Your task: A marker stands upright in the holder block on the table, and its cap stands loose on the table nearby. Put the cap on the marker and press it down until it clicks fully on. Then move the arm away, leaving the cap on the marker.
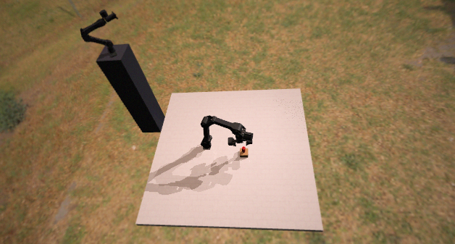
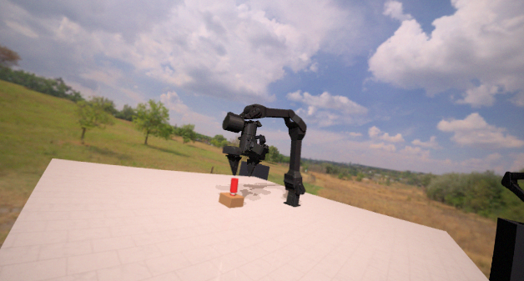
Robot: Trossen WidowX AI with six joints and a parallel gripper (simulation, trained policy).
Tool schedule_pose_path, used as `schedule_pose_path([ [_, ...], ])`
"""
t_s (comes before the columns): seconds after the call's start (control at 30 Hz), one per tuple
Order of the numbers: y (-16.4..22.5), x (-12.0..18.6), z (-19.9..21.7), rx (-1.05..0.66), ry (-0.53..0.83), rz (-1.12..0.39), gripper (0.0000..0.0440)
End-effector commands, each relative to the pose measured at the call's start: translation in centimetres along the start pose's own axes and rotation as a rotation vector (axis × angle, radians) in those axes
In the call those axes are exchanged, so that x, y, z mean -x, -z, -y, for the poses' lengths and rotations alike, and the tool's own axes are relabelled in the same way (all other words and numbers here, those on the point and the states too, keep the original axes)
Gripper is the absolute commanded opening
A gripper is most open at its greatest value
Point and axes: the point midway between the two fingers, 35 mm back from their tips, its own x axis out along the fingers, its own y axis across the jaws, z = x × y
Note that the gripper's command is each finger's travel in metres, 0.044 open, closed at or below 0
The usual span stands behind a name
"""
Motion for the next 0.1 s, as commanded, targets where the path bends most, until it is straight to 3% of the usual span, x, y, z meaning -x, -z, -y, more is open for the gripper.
schedule_pose_path([
  [0.0, -0.11, 0.96, -0.34, 0.002, 0.014, 0.002, 0.0328],
  [0.07, -0.15, 1.23, -0.68, -0.004, 0.009, 0.004, 0.0277],
])
